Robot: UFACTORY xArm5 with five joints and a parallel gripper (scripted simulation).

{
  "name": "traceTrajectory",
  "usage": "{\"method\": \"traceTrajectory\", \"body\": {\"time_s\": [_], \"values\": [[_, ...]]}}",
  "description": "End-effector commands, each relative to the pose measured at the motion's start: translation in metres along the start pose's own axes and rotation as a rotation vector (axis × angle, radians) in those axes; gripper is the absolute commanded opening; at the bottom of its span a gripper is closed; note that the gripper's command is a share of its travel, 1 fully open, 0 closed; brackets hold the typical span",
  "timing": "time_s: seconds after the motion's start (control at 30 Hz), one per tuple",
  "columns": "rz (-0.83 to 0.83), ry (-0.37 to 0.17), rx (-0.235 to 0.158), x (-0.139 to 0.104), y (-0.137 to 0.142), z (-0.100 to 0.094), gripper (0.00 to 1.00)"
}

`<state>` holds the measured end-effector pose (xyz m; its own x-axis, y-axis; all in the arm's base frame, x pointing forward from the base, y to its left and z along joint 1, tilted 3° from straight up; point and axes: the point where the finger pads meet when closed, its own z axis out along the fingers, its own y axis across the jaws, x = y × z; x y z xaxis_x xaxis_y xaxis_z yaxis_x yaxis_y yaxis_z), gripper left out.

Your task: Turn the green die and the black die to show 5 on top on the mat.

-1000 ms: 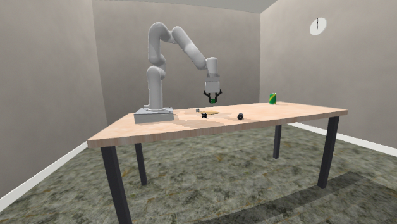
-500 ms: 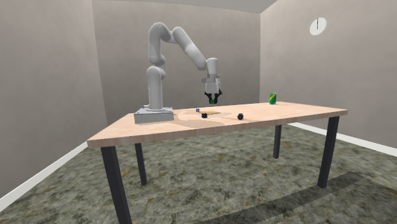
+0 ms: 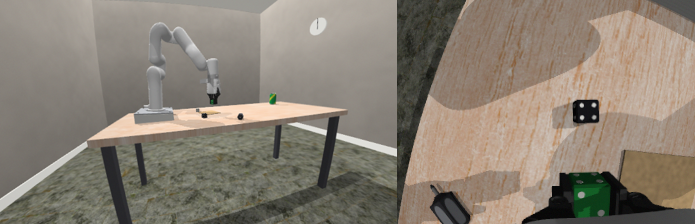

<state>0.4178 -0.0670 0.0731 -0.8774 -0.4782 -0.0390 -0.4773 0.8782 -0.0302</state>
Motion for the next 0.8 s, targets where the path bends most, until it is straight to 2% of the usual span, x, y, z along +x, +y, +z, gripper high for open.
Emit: {"method": "traceTrajectory", "body": {"time_s": [0.0, 0.3, 0.4, 0.53, 0.77], "values": [[0.174, -0.003, 0.002, -0.0016, -0.0015, 0.0003, 0.27], [0.456, -0.003, 0.001, -0.0026, -0.0027, 0.0027, 0.27], [0.459, -0.003, 0.001, -0.0026, -0.0027, 0.0027, 0.27], [0.603, -0.003, 0.001, -0.0031, -0.0033, 0.0040, 0.27], [0.653, -0.003, 0.001, -0.0033, -0.0036, 0.0044, 0.27]]}}
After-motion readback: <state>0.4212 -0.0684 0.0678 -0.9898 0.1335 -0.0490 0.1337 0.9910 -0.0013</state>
